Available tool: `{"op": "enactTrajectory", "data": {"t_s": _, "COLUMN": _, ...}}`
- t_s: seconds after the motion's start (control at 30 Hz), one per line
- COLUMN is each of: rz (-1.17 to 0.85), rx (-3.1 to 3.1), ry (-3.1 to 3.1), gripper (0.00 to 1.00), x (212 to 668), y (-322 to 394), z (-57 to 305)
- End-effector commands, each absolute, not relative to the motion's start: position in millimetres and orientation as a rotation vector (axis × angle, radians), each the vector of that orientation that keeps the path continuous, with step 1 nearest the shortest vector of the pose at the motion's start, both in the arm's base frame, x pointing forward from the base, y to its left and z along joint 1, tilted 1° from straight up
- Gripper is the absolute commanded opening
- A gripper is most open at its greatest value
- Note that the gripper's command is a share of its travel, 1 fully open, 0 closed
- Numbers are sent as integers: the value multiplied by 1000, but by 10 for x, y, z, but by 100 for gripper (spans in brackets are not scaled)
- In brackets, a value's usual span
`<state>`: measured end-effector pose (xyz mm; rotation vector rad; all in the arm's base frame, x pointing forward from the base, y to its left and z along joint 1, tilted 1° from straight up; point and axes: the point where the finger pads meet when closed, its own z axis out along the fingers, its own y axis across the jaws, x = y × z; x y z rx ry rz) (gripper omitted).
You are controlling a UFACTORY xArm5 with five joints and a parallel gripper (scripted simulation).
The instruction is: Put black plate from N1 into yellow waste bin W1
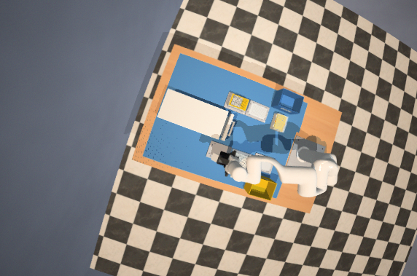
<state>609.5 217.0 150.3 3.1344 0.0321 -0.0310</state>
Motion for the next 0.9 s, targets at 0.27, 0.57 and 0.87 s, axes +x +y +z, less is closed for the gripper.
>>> {"op": "enactTrajectory", "data": {"t_s": 0.27, "rz": -13, "rx": 3138, "ry": 32, "gripper": 0, "x": 5827, "y": 2276, "z": 1534}}
{"op": "enactTrajectory", "data": {"t_s": 0.57, "rz": -13, "rx": 3138, "ry": 32, "gripper": 0, "x": 5602, "y": 2357, "z": 1537}}
{"op": "enactTrajectory", "data": {"t_s": 0.87, "rz": -13, "rx": 3138, "ry": 32, "gripper": 0, "x": 5426, "y": 2421, "z": 1539}}
